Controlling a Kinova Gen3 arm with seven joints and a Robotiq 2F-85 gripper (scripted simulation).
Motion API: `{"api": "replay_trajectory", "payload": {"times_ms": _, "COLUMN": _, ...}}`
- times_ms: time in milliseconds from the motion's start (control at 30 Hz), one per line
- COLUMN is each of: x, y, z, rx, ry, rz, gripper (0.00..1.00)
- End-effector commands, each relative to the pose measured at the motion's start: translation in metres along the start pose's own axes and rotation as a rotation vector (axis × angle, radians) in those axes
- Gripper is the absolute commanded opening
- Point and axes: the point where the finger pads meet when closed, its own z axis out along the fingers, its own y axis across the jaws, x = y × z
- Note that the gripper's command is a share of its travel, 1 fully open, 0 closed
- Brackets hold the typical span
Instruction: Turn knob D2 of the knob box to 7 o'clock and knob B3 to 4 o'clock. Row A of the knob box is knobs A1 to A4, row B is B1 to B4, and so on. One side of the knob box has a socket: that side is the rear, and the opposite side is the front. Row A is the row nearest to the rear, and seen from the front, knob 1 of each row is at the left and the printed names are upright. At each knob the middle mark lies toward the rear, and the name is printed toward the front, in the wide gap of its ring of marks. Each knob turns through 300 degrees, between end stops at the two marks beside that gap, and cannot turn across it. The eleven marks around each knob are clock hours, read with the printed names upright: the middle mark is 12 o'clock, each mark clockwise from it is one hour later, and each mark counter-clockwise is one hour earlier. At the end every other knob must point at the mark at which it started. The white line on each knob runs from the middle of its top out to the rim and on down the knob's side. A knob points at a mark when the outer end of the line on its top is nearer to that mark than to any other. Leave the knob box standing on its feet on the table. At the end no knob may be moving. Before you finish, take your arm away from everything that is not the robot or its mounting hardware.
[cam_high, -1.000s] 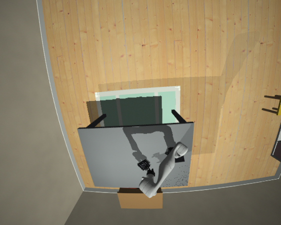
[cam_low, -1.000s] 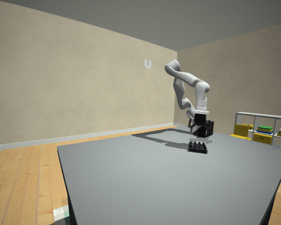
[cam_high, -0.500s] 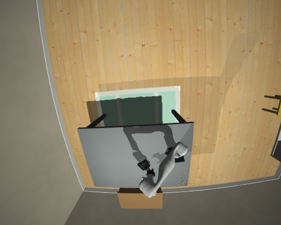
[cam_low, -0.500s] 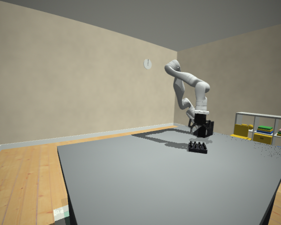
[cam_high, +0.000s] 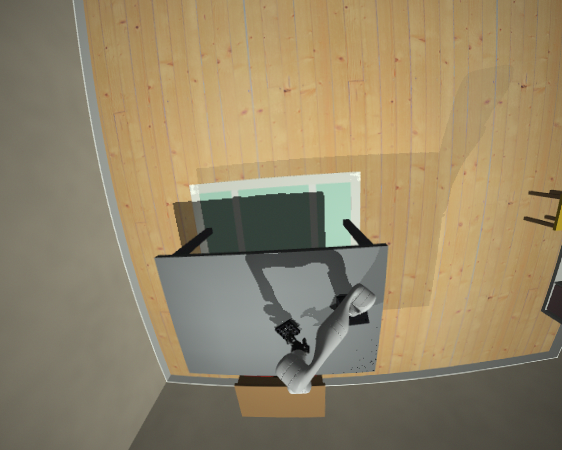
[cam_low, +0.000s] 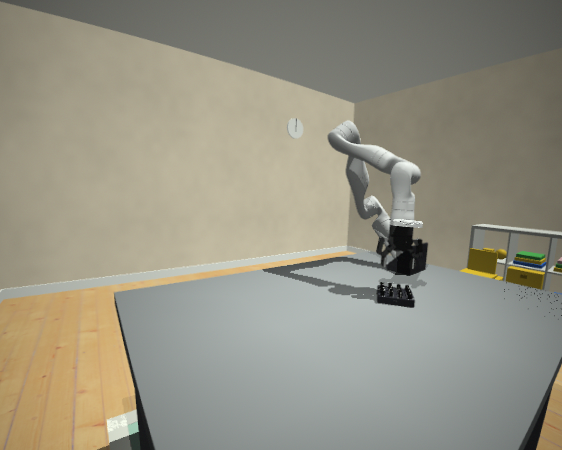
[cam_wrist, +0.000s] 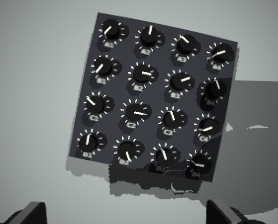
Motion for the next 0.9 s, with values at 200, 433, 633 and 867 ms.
{"api": "replay_trajectory", "payload": {"times_ms": 200, "x": 0.018, "y": 0.005, "z": -0.003, "rx": 0.003, "ry": 0.004, "rz": -0.202, "gripper": 1.00}}
{"api": "replay_trajectory", "payload": {"times_ms": 433, "x": 0.029, "y": 0.009, "z": -0.006, "rx": 0.002, "ry": 0.006, "rz": -0.354, "gripper": 1.00}}
{"api": "replay_trajectory", "payload": {"times_ms": 633, "x": 0.042, "y": 0.015, "z": -0.009, "rx": 0.001, "ry": 0.007, "rz": -0.544, "gripper": 1.00}}
{"api": "replay_trajectory", "payload": {"times_ms": 867, "x": 0.056, "y": 0.022, "z": -0.012, "rx": 0.001, "ry": 0.005, "rz": -0.751, "gripper": 1.00}}
